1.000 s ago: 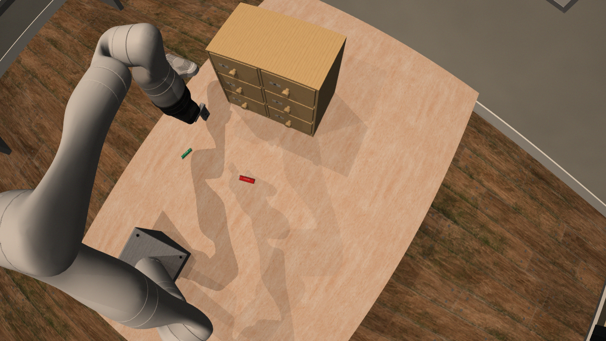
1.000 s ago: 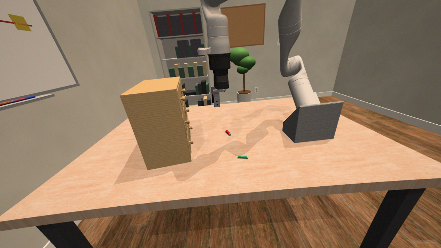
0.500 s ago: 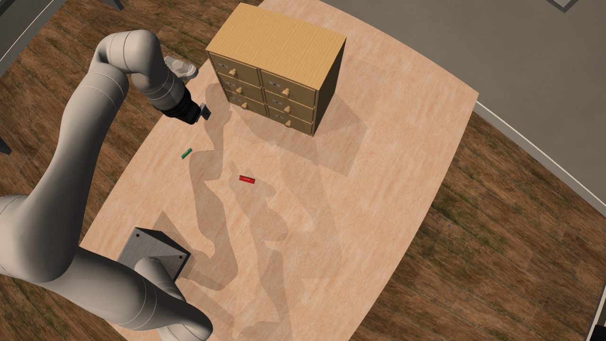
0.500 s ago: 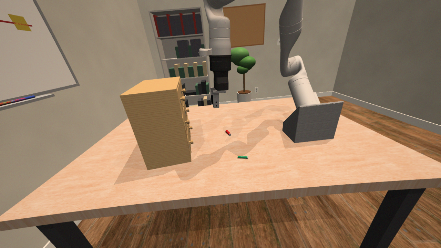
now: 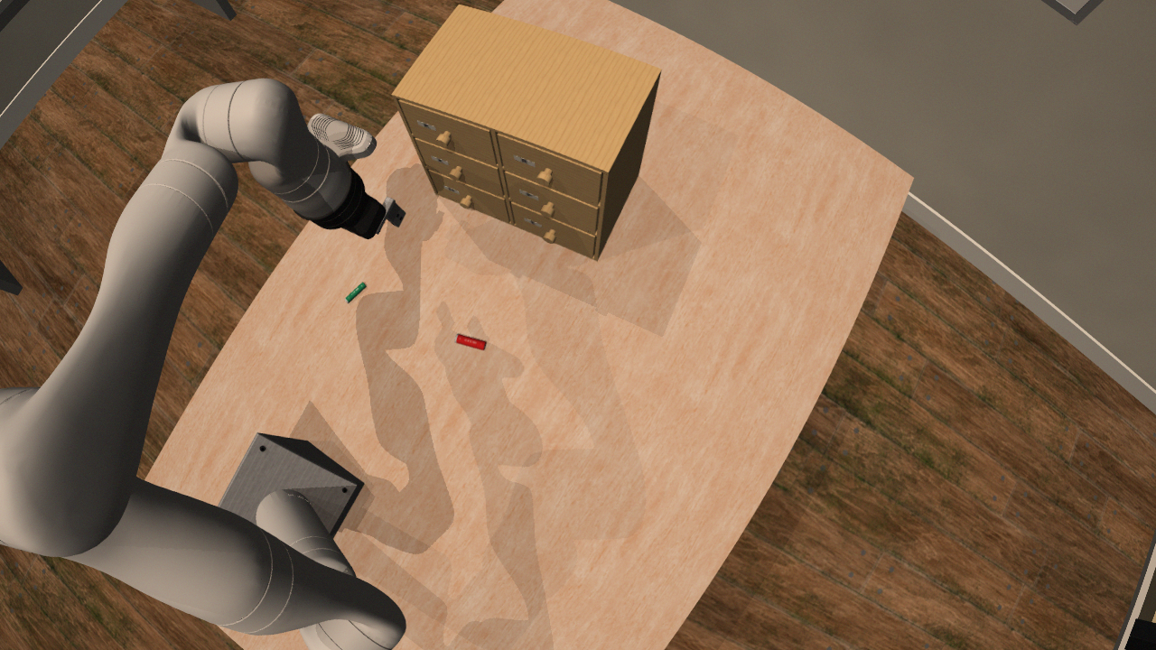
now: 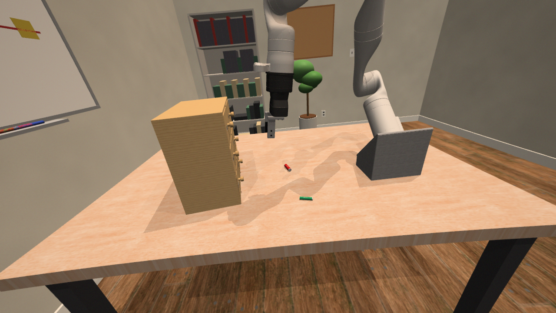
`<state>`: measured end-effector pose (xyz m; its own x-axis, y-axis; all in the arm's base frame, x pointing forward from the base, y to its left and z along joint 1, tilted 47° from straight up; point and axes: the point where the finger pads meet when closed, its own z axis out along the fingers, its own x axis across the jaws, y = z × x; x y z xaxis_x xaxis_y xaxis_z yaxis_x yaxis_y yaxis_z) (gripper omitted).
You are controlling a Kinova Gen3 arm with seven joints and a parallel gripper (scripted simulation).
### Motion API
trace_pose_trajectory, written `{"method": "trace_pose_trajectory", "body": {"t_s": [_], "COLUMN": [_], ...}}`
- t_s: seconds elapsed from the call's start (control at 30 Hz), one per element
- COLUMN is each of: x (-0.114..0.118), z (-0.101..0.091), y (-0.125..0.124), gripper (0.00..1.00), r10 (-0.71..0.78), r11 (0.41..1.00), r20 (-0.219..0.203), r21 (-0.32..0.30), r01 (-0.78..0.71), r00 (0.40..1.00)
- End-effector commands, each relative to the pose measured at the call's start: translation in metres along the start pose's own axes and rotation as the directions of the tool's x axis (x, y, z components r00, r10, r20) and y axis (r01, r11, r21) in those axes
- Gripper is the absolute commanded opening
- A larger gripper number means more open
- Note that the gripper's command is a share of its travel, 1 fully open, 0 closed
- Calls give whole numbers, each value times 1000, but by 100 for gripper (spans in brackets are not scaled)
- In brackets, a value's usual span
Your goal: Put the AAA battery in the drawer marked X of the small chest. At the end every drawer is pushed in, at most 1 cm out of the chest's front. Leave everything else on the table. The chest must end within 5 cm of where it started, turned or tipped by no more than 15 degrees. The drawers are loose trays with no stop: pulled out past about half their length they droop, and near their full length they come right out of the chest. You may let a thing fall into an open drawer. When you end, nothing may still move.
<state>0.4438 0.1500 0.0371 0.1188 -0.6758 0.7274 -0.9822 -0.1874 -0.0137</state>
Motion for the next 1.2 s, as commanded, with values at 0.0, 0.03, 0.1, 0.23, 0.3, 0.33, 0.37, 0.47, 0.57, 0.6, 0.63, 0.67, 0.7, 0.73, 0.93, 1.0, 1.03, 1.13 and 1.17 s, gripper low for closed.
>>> {"method": "trace_pose_trajectory", "body": {"t_s": [0.0, 0.03, 0.1, 0.23, 0.3, 0.33, 0.37, 0.47, 0.57, 0.6, 0.63, 0.67, 0.7, 0.73, 0.93, 1.0, 1.03, 1.13, 1.17], "x": [-1, -1, -1, -1, -1, -1, -1, -1, -1, -1, -1, -1, -1, -1, -1, -1, -1, -1, -1], "z": [0, 0, 1, 3, 4, 4, 5, 7, 9, 10, 11, 12, 12, 13, 16, 18, 19, 21, 22], "y": [2, 1, 1, 0, -1, -1, -1, -2, -4, -4, -4, -5, -5, -5, -7, -8, -8, -10, -10], "gripper": [100, 100, 100, 100, 100, 100, 100, 100, 100, 100, 100, 100, 100, 100, 100, 100, 100, 100, 100], "r10": [-4, -4, -4, -4, -4, -4, -4, -4, -4, -4, -4, -4, -4, -4, -4, -4, -4, -4, -4], "r11": [1000, 1000, 999, 998, 998, 997, 997, 995, 992, 991, 990, 988, 987, 986, 979, 975, 973, 966, 963], "r20": [-1, -1, -1, -1, -1, -1, -1, -1, -1, -1, -1, -1, -1, -1, -1, -1, -1, -1, -1], "r21": [15, 22, 35, 57, 64, 72, 79, 103, 127, 135, 144, 152, 161, 170, 205, 223, 232, 259, 268], "r01": [4, 4, 4, 4, 4, 4, 4, 4, 4, 4, 4, 4, 4, 4, 4, 4, 4, 4, 4], "r00": [1000, 1000, 1000, 1000, 1000, 1000, 1000, 1000, 1000, 1000, 1000, 1000, 1000, 1000, 1000, 1000, 1000, 1000, 1000]}}
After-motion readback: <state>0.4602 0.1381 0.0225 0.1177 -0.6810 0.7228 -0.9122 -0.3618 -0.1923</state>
